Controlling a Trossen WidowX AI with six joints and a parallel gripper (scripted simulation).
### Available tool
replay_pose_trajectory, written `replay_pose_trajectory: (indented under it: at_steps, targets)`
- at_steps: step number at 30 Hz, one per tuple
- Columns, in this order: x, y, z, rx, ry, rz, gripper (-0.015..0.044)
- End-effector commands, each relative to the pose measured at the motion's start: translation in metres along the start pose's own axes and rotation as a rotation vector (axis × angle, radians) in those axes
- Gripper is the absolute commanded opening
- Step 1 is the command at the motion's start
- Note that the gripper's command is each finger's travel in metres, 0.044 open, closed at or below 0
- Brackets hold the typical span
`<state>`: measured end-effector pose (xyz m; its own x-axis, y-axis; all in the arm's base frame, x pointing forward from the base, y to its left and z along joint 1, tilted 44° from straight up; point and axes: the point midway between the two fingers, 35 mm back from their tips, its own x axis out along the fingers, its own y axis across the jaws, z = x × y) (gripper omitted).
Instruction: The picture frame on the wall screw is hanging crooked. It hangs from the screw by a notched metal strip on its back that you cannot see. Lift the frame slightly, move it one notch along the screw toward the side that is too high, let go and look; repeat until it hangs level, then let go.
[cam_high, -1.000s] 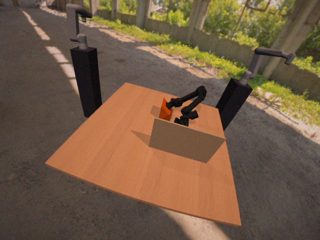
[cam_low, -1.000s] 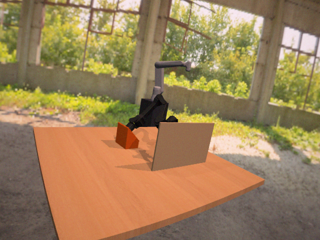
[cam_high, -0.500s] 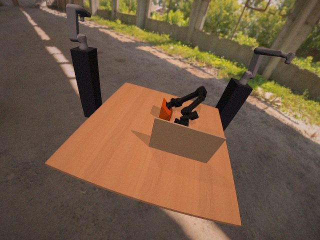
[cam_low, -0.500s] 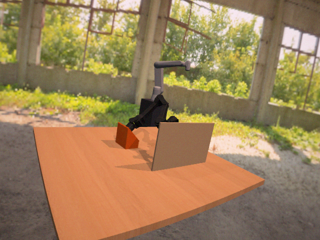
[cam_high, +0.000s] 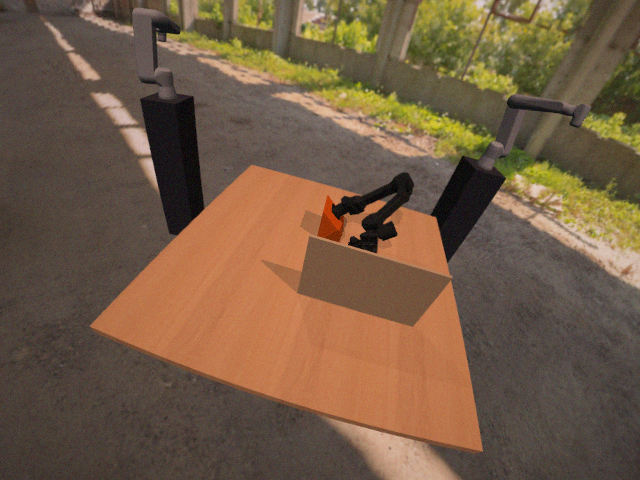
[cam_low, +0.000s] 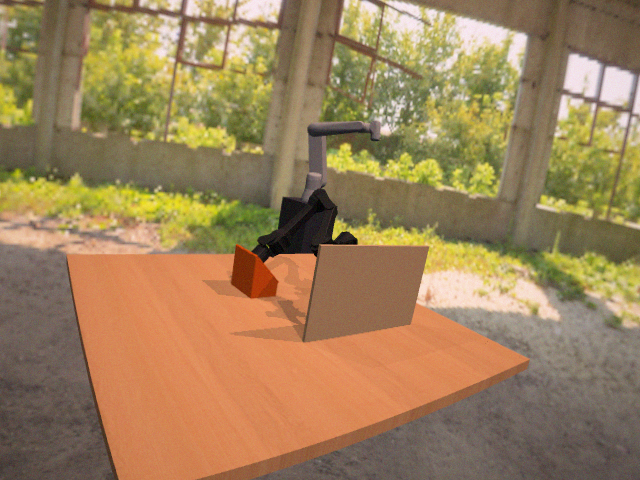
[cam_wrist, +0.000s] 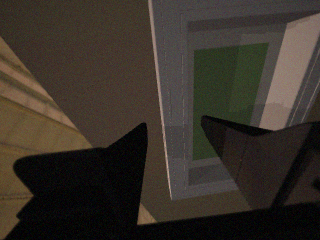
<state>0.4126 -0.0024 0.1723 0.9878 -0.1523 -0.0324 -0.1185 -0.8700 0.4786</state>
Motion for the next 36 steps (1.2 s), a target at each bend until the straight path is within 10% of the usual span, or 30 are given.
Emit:
replay_pose_trajectory:
  at_steps: [1,15,36]
  targets:
    - [0.0004,0.0001,-0.0012,-0.003,0.005,-0.001,0.0260]
    - [0.0007,0.0001,-0.0019,-0.003,0.005,-0.001,0.0260]
    - [0.0007,0.0001,-0.0019,-0.003,0.005,-0.001,0.0000]
